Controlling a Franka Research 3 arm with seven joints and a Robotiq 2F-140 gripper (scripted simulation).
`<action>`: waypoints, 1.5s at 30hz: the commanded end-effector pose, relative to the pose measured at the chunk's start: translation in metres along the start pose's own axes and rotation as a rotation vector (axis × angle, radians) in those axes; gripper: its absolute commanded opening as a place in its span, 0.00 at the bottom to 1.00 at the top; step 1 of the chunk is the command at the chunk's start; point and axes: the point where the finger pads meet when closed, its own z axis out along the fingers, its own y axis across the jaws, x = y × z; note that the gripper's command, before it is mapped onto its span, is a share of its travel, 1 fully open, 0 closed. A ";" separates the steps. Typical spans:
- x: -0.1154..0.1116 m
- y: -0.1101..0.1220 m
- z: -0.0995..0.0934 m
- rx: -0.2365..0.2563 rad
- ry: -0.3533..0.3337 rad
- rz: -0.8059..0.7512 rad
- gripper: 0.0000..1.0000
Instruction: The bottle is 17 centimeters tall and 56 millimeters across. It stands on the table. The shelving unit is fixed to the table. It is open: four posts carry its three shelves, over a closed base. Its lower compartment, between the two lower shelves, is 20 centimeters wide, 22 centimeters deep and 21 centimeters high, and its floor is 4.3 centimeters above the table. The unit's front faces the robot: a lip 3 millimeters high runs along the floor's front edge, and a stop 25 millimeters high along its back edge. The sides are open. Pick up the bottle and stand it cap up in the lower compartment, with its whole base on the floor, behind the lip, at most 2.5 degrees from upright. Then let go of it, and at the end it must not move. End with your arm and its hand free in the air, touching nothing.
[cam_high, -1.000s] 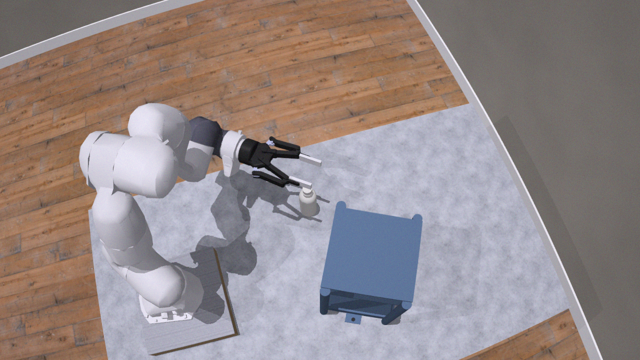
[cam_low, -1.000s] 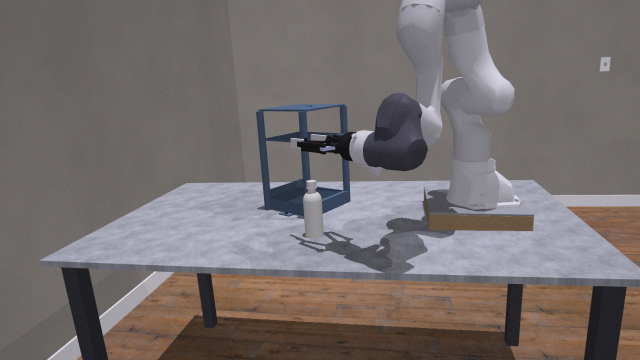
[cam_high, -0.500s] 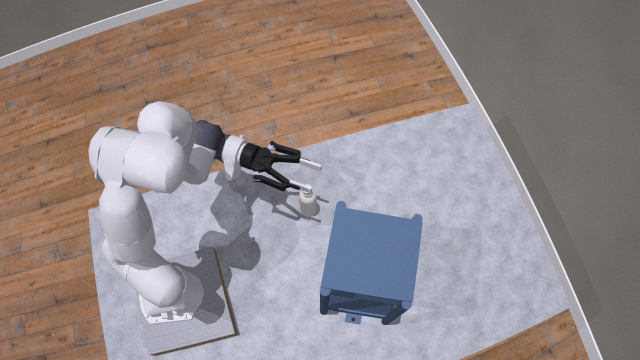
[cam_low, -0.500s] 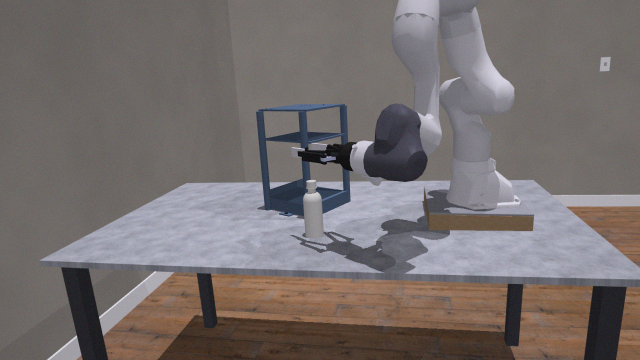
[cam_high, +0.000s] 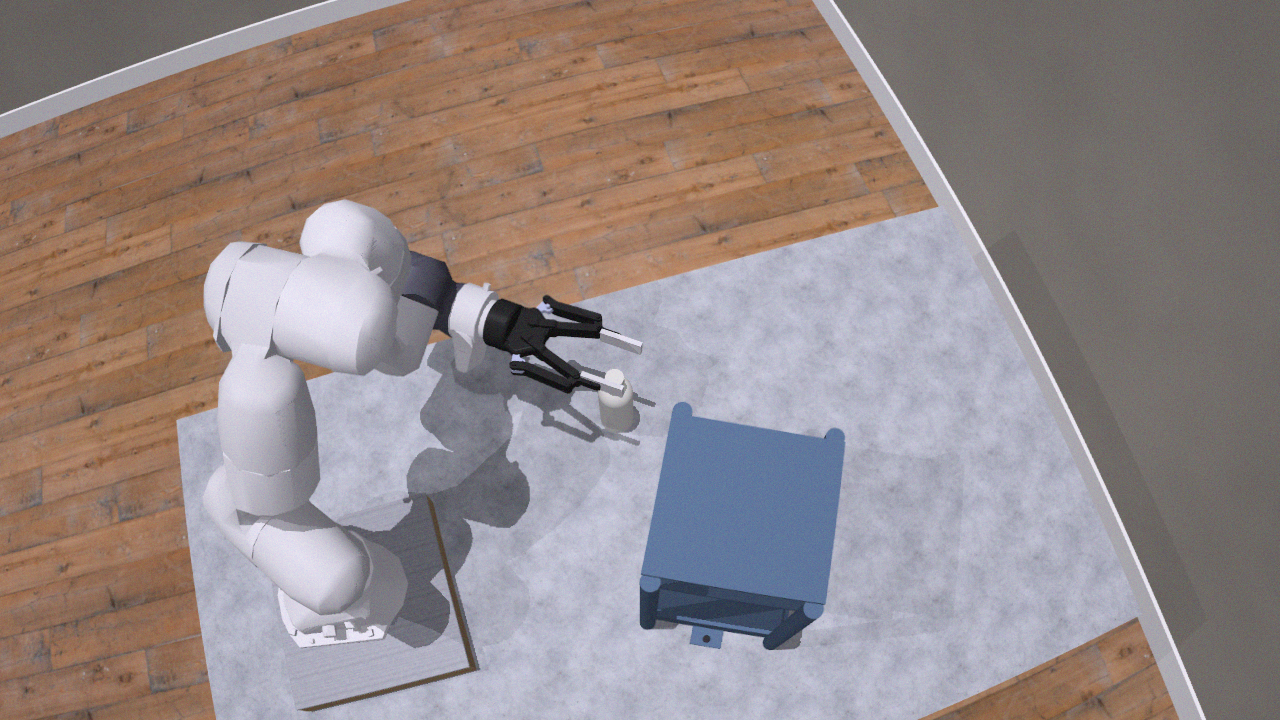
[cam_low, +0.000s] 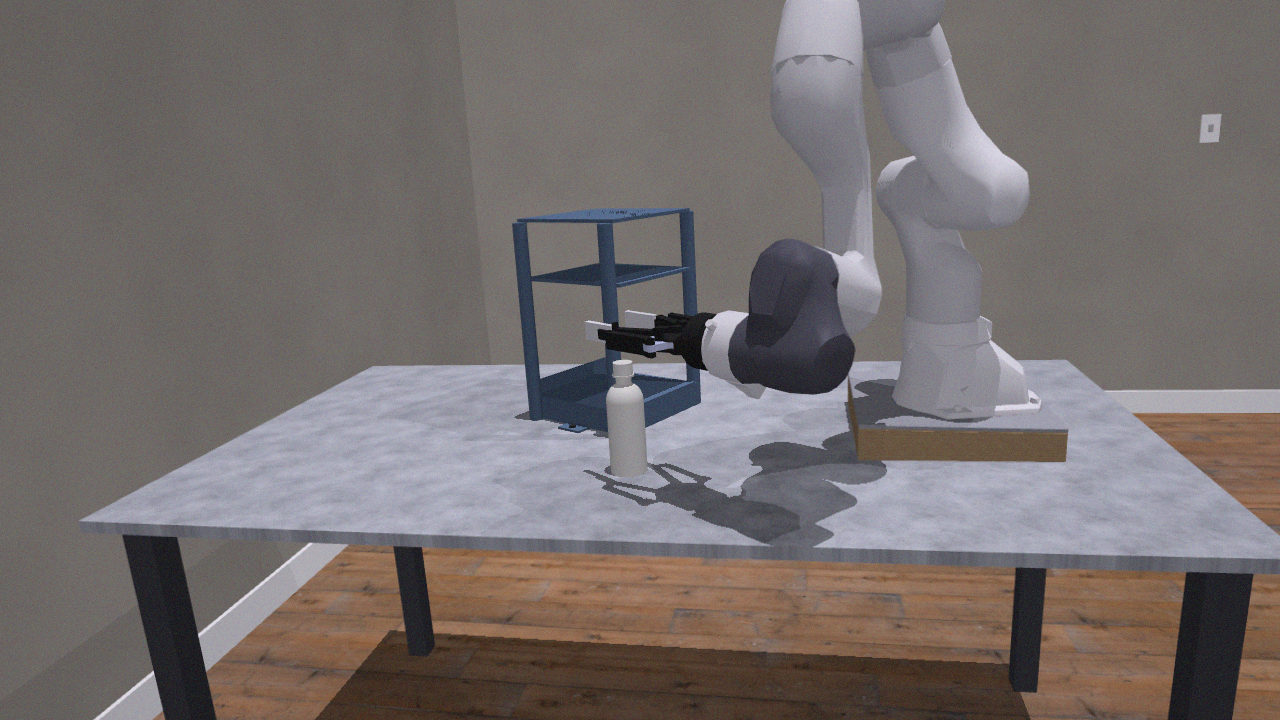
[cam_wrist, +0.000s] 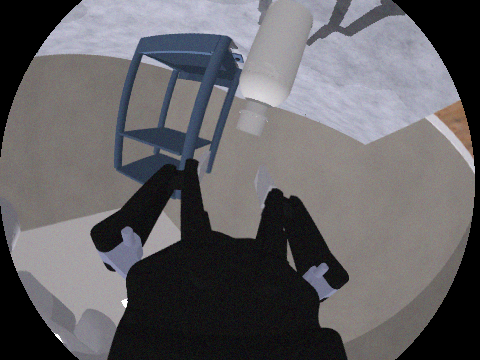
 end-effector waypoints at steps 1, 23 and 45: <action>0.005 0.002 0.000 -0.001 -0.008 0.036 0.46; 0.066 0.003 0.001 -0.001 -0.008 0.036 0.46; 0.110 0.005 0.002 -0.001 -0.008 0.036 0.46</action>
